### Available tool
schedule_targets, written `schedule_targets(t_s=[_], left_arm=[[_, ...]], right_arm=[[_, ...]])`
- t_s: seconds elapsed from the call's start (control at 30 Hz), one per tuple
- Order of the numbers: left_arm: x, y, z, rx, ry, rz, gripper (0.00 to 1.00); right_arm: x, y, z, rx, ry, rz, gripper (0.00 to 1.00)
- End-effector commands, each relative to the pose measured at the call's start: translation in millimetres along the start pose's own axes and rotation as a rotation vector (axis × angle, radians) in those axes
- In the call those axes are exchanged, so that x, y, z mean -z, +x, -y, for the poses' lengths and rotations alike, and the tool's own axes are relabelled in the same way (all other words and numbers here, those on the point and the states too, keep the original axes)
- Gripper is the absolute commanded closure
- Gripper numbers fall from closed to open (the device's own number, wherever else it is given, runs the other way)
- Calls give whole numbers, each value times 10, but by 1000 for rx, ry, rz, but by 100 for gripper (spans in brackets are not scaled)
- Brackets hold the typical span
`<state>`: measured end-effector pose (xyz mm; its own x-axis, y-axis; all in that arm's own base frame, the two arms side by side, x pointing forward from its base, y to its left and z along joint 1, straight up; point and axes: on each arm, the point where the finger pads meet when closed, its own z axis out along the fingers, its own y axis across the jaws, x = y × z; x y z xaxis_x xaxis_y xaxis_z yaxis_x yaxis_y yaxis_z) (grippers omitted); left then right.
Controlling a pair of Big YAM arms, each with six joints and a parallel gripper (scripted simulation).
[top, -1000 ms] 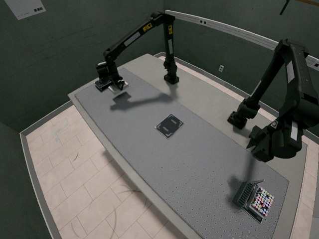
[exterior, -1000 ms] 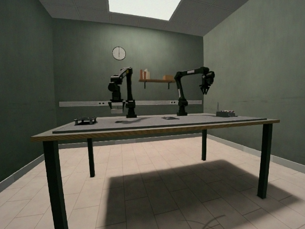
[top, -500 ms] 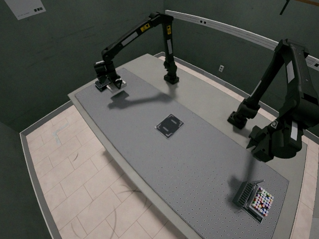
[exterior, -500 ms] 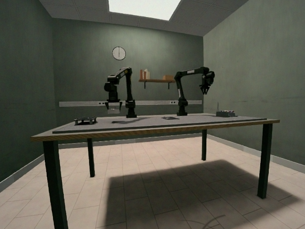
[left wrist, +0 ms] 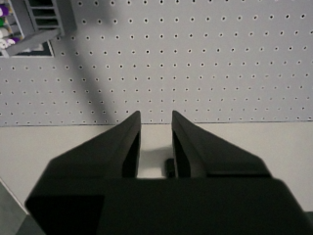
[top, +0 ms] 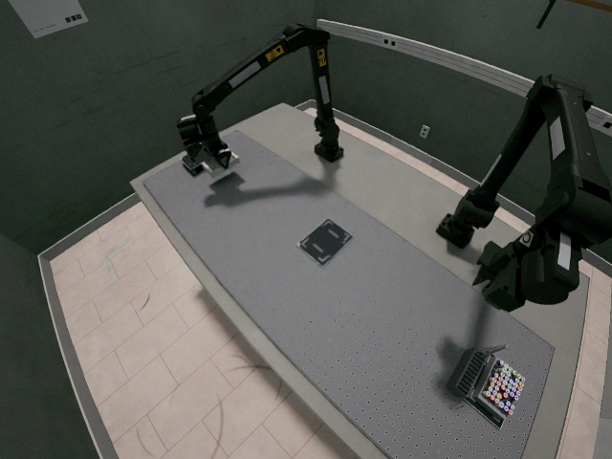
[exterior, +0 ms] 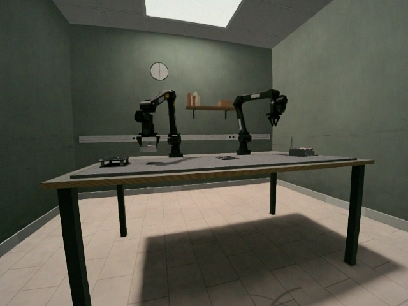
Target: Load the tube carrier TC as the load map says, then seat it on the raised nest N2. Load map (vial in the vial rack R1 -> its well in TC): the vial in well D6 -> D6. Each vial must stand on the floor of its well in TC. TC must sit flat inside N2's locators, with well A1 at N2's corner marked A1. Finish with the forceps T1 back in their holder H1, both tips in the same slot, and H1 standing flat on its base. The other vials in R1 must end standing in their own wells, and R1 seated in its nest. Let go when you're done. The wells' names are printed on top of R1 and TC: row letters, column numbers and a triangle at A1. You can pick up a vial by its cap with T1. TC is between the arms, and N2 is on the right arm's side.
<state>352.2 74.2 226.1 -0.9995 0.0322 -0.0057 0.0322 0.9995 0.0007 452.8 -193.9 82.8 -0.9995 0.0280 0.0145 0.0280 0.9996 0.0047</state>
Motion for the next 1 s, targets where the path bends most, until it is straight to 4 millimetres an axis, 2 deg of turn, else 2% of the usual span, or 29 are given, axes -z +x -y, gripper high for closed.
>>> schedule_targets(t_s=[0.0,0.03,0.07,0.17,0.4,0.6,0.63,0.73,0.9,0.97], left_arm=[[118,-75,-26,17,-8,29,76],[118,-75,-26,17,-8,29,76],[118,-75,-26,17,-8,29,76],[118,-75,-26,17,-8,29,76],[118,-75,-26,17,-8,29,76],[118,-75,-26,17,-8,29,76],[118,-75,-26,17,-8,29,76],[118,-75,-26,17,-8,29,76],[118,-75,-26,17,-8,29,76],[118,-75,-26,17,-8,29,76]], right_arm=[[195,-227,152,9,17,47,100],[195,-227,152,9,17,47,100],[343,-267,73,29,27,72,100],[196,-240,223,9,18,49,100],[249,-242,338,9,21,54,100],[196,-253,408,9,18,46,100],[343,-297,326,30,29,70,100],[196,-261,477,9,19,47,100],[196,-262,558,9,18,43,100],[252,-267,593,9,23,53,100]])
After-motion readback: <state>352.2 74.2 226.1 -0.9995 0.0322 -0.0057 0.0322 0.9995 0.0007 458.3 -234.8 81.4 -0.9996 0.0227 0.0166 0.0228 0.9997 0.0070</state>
